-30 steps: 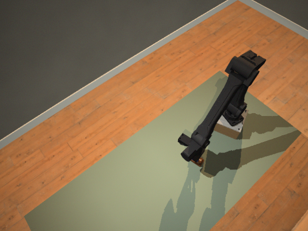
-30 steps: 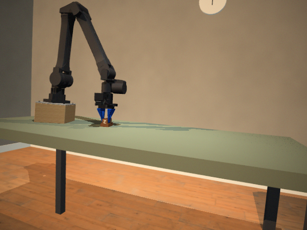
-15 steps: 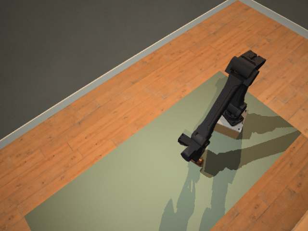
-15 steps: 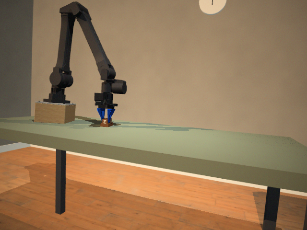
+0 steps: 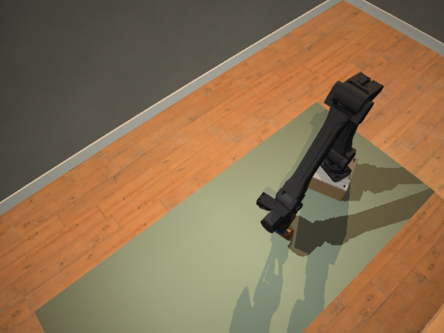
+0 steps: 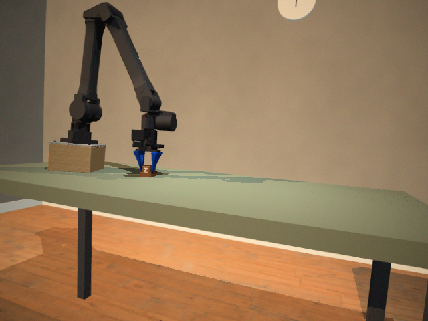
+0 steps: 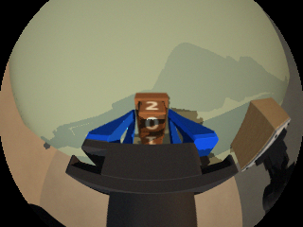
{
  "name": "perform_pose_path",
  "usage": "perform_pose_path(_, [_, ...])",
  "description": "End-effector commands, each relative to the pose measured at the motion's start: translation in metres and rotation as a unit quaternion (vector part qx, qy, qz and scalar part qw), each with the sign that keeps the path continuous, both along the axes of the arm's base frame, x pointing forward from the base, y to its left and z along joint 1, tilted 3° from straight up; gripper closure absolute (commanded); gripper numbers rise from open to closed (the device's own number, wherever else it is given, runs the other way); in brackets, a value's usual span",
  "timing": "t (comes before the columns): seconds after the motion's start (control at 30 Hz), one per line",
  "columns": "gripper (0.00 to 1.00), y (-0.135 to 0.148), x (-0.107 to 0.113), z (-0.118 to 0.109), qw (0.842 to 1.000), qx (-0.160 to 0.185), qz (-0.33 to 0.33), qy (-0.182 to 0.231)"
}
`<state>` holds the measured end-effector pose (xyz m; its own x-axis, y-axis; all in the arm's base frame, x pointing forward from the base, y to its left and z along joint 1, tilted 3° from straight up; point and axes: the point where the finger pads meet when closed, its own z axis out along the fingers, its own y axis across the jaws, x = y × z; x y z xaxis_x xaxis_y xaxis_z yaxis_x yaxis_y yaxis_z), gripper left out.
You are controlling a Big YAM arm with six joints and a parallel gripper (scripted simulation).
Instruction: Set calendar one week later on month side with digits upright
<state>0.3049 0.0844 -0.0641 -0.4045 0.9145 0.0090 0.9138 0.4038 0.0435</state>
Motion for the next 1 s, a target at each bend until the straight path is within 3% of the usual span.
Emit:
perform_pose_path(0.0, [0.54,0.005,0.008,0.004,1.0,0.001,0.006,-0.014])
perform_pose_path(0.43, [0.54,0.006,0.012,0.016,1.0,0.002,0.006,-0.018])
perform_pose_path(0.53, [0.54,0.008,0.021,0.029,1.0,0.004,0.006,-0.026])
perform_pose_path(0.83, [0.54,0.005,0.021,0.078,1.0,0.005,0.005,-0.03])
perform_pose_path(0.97, [0.54,0.004,0.021,0.09,1.0,0.005,0.004,-0.03])
